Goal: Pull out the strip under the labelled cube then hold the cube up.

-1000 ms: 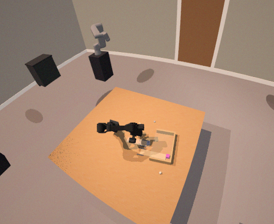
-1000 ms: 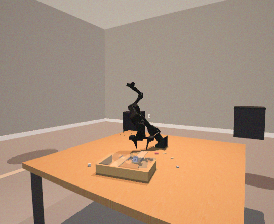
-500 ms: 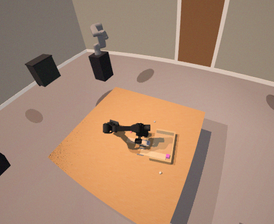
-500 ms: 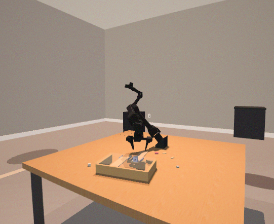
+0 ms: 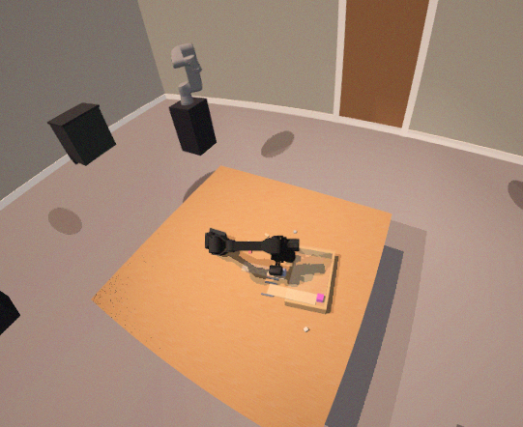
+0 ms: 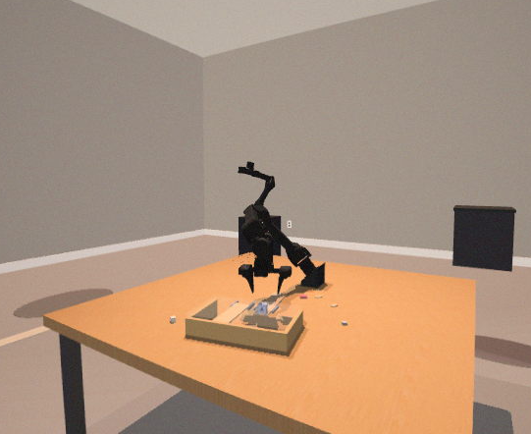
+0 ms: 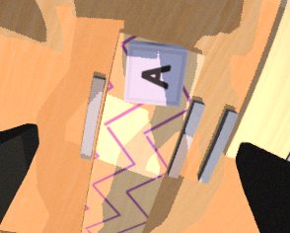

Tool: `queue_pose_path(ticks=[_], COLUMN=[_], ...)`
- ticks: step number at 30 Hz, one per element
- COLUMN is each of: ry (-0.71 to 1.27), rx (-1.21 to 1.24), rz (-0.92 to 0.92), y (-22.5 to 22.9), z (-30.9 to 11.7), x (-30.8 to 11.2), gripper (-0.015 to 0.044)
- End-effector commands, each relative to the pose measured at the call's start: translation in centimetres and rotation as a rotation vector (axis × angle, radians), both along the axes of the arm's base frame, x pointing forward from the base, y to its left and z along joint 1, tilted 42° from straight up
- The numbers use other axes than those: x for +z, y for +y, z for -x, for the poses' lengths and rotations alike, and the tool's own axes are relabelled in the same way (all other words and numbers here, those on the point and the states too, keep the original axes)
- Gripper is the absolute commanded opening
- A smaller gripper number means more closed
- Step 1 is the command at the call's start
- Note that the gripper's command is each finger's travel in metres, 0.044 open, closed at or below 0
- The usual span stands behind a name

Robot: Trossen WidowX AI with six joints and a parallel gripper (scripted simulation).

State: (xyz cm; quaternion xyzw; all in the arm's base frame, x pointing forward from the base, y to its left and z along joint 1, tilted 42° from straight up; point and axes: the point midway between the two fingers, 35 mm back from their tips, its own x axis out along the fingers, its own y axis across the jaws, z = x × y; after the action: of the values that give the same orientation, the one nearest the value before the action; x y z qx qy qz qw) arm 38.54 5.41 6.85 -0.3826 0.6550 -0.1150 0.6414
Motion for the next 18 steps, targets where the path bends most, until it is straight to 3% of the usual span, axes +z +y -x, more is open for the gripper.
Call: queue_pose_path(ticks=[1, 4, 11, 18], ry=[0.0, 0.0, 0.0, 0.0], rx=[0.001, 0.001, 0.001, 0.001], rz=[0.005, 0.005, 0.004, 0.005], y=[0.3, 0.5, -0.1, -0.8], z=[-1.5, -2.4, -2.5, -2.7], x=[0.1, 0.1, -0.5, -1.4], gripper=[0.044, 0.044, 0.0256, 0.025])
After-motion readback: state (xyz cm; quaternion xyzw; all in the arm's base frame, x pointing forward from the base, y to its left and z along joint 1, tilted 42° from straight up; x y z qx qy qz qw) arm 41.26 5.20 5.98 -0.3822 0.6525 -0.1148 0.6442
